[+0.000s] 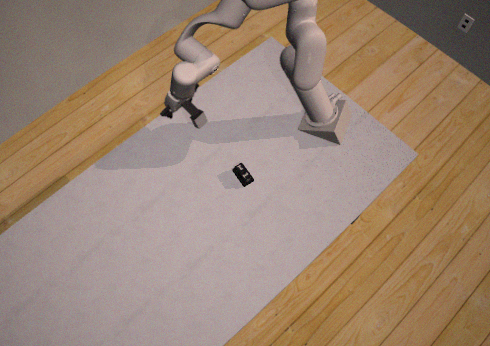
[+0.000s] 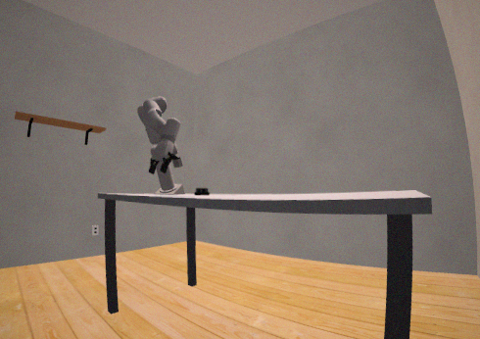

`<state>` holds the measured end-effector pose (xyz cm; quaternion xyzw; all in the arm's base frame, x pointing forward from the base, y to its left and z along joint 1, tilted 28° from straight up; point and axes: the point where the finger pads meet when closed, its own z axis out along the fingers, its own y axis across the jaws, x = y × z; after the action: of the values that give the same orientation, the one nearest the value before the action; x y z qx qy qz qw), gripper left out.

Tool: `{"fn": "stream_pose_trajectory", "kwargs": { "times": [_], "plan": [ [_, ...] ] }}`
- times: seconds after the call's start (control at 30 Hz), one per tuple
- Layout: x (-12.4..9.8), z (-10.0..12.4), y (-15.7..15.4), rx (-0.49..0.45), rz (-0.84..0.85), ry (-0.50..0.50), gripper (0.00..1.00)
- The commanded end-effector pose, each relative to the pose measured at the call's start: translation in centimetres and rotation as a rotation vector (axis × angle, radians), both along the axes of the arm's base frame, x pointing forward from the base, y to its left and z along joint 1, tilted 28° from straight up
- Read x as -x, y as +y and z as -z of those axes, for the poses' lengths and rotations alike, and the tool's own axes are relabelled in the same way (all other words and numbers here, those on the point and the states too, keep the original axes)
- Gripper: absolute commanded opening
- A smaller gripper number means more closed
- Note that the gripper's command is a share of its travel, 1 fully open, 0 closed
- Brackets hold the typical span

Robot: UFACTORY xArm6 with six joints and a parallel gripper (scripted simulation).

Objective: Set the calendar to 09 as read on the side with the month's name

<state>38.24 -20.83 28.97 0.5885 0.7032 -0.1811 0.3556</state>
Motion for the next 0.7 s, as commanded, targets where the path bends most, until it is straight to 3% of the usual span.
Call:
{"fn": "stream_pose_trajectory", "kwargs": {
  "times": [0.0,0.07,0.1,0.17,0.2,0.27,0.3,0.37,0.47,0.67],
  "plan": [
    [-1.3,2.4,6.7,-0.100,0.024,-0.049,1.00],
    [-1.3,2.4,6.7,-0.100,0.024,-0.049,1.00],
    [-1.4,3.5,9.6,-0.146,0.032,-0.062,1.00],
    [-1.4,3.5,9.6,-0.146,0.032,-0.062,1.00],
    [-1.3,4.5,12.2,-0.187,0.041,-0.069,1.00],
    [-1.3,4.5,12.2,-0.187,0.041,-0.069,1.00],
    [-1.0,5.4,14.7,-0.224,0.051,-0.073,1.00],
    [-1.0,5.4,14.7,-0.224,0.051,-0.073,1.00],
    [0.0,7.0,19.1,-0.284,0.072,-0.073,1.00],
    [1.9,8.9,23.9,-0.344,0.101,-0.063,1.00]
  ]
}}
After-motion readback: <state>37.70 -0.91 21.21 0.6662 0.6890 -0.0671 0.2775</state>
